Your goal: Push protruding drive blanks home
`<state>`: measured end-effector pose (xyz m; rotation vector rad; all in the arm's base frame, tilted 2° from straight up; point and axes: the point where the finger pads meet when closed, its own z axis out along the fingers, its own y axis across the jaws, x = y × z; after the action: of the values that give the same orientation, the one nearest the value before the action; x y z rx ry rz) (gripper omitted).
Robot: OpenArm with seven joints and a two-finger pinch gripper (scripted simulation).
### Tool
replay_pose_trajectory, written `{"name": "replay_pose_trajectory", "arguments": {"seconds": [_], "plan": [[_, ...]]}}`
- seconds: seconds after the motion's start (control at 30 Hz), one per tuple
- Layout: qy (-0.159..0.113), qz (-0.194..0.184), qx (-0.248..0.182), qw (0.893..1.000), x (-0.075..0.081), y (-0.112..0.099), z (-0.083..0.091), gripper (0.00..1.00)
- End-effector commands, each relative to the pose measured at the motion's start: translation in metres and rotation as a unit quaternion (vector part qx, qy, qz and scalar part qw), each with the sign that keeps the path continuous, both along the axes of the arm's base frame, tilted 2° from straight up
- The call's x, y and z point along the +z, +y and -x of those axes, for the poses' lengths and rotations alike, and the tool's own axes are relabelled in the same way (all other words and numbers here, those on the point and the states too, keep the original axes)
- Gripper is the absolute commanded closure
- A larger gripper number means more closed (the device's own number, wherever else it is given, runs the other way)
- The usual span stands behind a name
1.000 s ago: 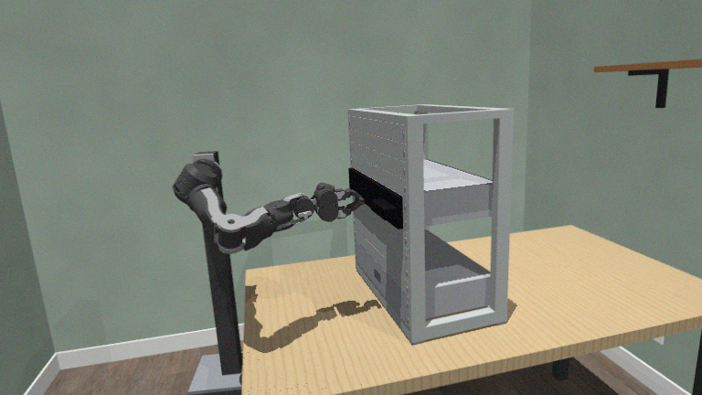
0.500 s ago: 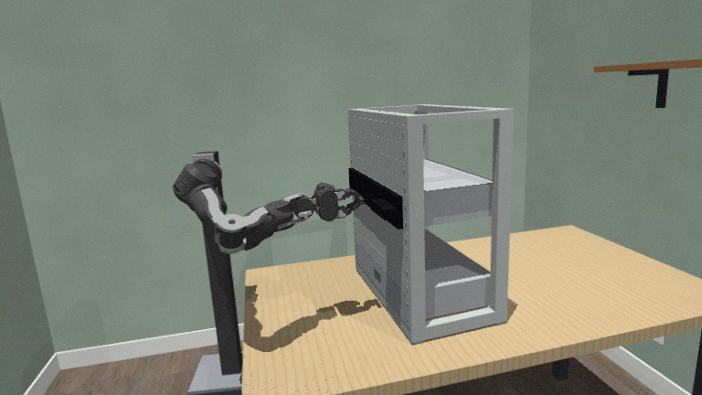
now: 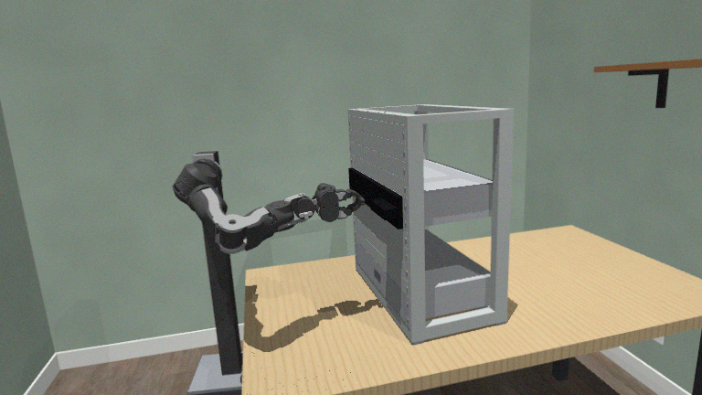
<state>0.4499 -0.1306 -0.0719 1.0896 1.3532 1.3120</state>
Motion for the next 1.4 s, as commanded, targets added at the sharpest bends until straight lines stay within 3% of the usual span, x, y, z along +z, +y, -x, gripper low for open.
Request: {"name": "replay_pose_trajectory", "arguments": {"seconds": [0.0,1.37], "plan": [[0.003,0.002,0.002,1.0,-0.003,0.001,-0.002,1.0],[0.002,0.002,0.003,1.0,-0.002,0.007,-0.027,1.0]]}}
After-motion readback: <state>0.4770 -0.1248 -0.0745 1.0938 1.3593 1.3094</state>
